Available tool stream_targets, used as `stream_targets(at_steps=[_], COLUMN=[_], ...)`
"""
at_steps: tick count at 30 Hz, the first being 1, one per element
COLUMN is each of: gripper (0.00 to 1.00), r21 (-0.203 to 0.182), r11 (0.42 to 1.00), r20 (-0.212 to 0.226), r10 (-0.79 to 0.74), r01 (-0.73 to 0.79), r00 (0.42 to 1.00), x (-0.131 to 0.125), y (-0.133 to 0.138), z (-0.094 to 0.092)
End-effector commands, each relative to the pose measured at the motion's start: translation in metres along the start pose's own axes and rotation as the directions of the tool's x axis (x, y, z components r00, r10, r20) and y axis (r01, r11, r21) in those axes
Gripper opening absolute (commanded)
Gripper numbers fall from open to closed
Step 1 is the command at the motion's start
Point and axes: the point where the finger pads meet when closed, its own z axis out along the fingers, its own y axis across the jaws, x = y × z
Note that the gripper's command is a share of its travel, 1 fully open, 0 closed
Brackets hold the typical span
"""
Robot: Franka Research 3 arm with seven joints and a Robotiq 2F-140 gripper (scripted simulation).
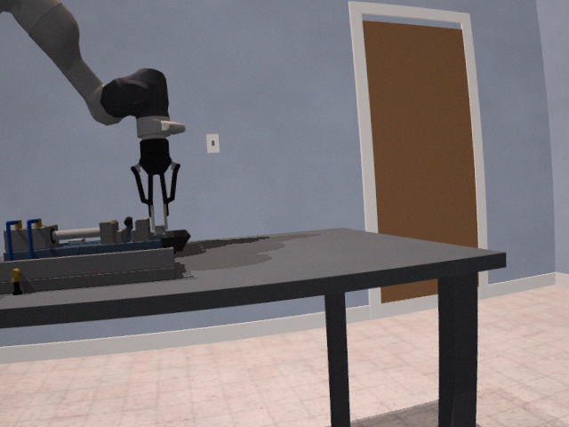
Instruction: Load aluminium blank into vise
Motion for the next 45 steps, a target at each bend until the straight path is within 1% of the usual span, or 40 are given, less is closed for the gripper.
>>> stream_targets(at_steps=[1,45], gripper=[0.00,0.00], r21=[0.001,0.001], r11=[1.000,1.000], r20=[0.001,0.001], r10=[-0.006,-0.008], r01=[0.006,0.008], r00=[1.000,1.000], x=[-0.002,-0.001], y=[0.000,0.001], z=[0.000,0.013])
